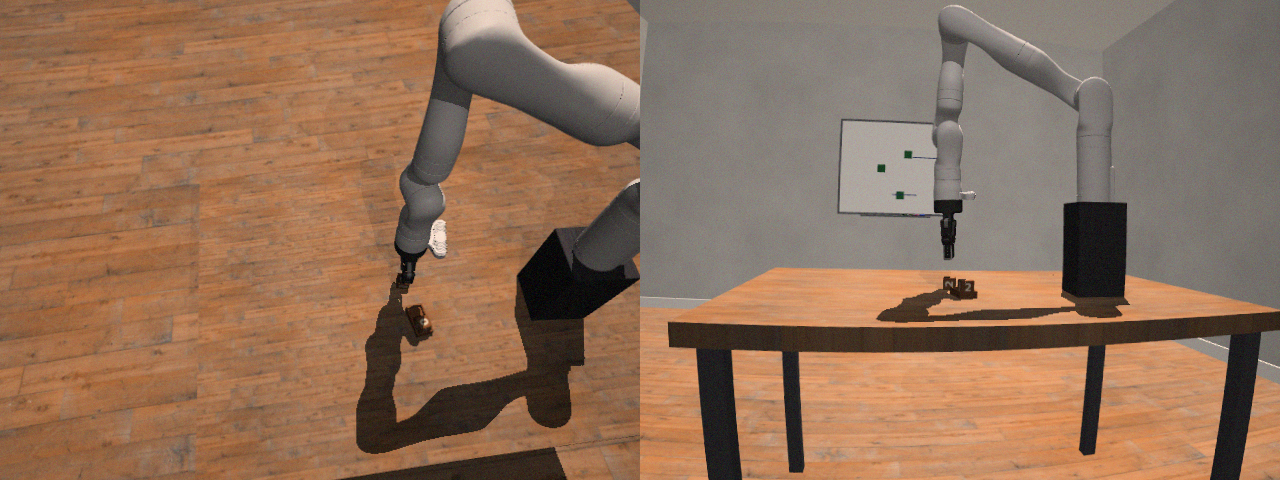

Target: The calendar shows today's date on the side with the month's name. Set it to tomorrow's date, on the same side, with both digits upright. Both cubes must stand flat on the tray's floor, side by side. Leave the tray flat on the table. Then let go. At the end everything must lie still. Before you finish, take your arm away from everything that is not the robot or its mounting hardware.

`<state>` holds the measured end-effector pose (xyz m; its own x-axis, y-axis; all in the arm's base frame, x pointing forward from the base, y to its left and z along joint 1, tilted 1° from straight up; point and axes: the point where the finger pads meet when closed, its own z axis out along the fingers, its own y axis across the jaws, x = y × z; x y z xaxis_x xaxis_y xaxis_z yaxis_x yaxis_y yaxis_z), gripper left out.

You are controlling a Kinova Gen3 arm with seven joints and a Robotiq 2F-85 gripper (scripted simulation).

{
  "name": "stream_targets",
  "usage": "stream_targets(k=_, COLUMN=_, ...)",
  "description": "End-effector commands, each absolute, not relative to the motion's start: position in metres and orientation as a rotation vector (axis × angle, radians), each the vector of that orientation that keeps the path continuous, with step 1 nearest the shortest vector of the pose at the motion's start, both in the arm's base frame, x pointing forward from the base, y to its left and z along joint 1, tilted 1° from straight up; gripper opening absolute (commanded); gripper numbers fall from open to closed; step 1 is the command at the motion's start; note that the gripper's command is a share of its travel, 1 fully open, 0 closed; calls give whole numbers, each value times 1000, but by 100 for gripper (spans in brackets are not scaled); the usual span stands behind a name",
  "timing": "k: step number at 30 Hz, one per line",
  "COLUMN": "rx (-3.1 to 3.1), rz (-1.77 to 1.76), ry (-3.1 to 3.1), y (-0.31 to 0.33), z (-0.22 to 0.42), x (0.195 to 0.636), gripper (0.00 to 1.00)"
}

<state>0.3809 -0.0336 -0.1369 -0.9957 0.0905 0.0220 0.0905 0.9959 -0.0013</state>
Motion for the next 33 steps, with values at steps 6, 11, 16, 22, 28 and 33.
stream_targets(k=6, rx=-132, rz=-1, ry=-3144, y=-31, z=-133, x=378, gripper=69)
stream_targets(k=11, rx=-133, rz=-3, ry=-3159, y=-30, z=-132, x=378, gripper=69)
stream_targets(k=16, rx=-134, rz=-4, ry=-3164, y=-30, z=-131, x=378, gripper=69)
stream_targets(k=22, rx=-134, rz=-4, ry=-3164, y=-30, z=-131, x=378, gripper=100)
stream_targets(k=28, rx=-134, rz=-4, ry=-3164, y=-30, z=-131, x=378, gripper=100)
stream_targets(k=33, rx=-134, rz=-4, ry=-3164, y=-30, z=-131, x=378, gripper=100)
